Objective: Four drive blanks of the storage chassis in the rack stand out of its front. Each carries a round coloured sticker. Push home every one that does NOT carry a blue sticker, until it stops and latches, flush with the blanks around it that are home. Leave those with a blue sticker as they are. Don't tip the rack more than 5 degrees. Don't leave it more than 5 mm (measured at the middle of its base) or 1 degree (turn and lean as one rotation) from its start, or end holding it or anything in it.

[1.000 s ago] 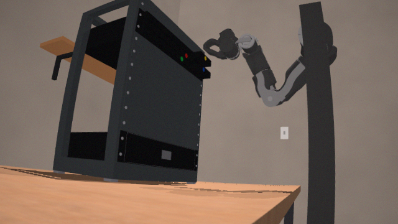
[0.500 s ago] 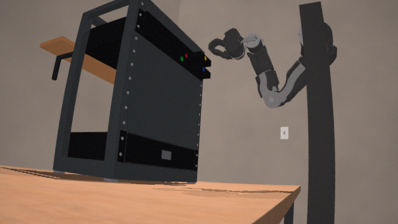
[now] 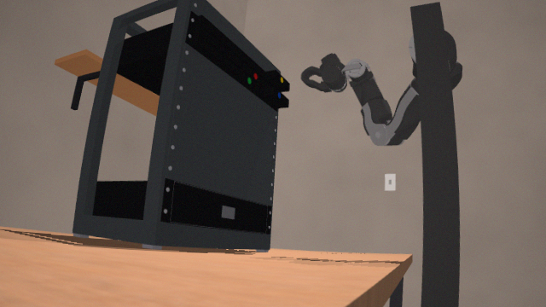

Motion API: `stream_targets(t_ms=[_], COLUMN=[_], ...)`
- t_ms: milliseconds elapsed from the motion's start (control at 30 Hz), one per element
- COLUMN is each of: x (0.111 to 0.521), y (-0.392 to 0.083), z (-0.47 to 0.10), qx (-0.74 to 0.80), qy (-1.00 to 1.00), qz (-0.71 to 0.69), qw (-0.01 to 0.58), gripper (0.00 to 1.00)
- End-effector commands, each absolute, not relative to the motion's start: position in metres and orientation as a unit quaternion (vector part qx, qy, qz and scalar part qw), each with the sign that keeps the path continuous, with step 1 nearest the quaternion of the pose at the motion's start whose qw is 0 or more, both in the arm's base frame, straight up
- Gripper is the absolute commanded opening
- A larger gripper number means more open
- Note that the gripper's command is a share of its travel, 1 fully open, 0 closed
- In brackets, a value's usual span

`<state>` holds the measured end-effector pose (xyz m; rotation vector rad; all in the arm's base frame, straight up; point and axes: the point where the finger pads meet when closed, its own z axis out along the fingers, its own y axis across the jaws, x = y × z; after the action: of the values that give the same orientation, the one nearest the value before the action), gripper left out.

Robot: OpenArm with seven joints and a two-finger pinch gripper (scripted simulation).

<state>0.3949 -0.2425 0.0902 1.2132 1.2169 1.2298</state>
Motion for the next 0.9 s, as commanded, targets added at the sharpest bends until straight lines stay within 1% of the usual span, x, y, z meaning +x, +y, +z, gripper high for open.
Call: stream_targets(t_ms=[0,267,500,567,700,867], x=[0.395,0.399,0.444,0.444,0.459,0.46], y=[-0.236,-0.244,-0.242,-0.242,-0.241,-0.241], z=[0.092,0.093,0.096,0.096,0.096,0.096], qx=[0.488,0.488,0.486,0.486,0.486,0.486], qy=[0.509,0.509,0.507,0.507,0.507,0.508], qz=[0.513,0.513,0.515,0.515,0.515,0.515], qw=[0.489,0.489,0.491,0.491,0.492,0.492], gripper=[0.0,0.0,0.0,0.0,0.0,0.0])
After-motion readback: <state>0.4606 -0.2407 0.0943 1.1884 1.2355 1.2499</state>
